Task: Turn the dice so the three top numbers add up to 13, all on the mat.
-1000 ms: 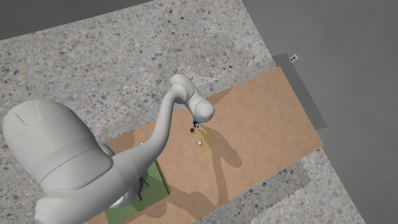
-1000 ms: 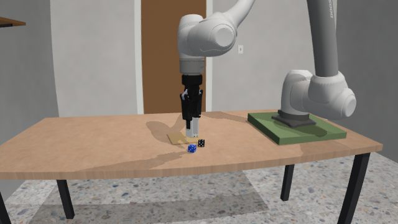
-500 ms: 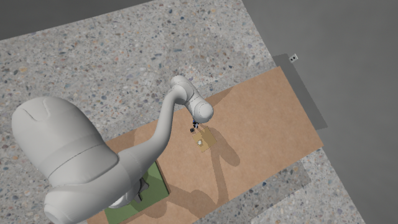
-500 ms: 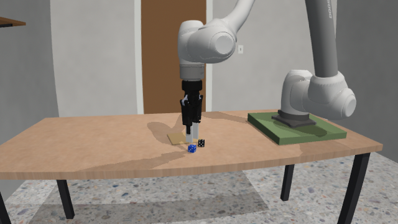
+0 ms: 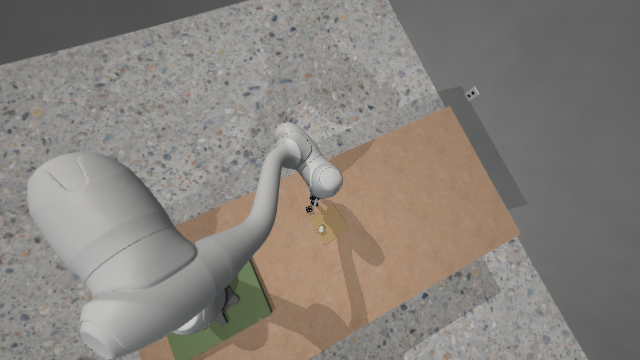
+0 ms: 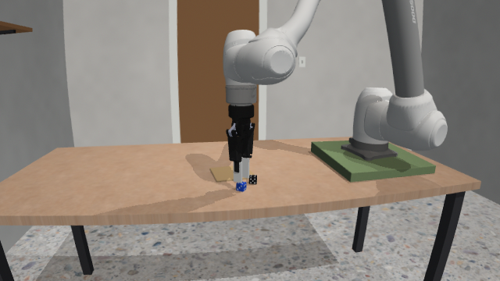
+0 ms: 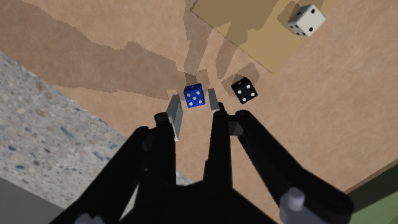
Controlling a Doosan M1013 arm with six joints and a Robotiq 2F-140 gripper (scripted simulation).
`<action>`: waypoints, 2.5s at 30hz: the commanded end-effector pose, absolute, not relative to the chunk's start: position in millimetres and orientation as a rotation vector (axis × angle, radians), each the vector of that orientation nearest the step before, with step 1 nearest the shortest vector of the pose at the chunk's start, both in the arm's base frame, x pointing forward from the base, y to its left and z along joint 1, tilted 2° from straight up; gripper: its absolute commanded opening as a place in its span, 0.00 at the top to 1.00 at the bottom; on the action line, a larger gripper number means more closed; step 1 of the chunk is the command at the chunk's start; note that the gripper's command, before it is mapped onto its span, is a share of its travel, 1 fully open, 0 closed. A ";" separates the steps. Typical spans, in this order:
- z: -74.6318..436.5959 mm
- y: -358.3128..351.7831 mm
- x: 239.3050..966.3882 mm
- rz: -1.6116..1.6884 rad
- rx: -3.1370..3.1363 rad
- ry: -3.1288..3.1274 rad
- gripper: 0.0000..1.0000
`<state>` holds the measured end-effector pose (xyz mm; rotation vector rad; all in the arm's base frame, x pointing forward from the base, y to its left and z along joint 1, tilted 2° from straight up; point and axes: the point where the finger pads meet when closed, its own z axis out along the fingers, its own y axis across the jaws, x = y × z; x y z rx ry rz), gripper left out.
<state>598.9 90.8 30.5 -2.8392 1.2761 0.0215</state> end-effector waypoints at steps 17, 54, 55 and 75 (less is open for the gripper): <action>28.8 90.9 598.9 0.021 -2.839 1.276 0.75; 22.1 91.2 598.9 0.021 -2.839 1.276 0.75; 22.1 91.2 598.9 0.021 -2.839 1.276 0.75; -2.2 91.9 598.9 0.021 -2.839 1.276 0.75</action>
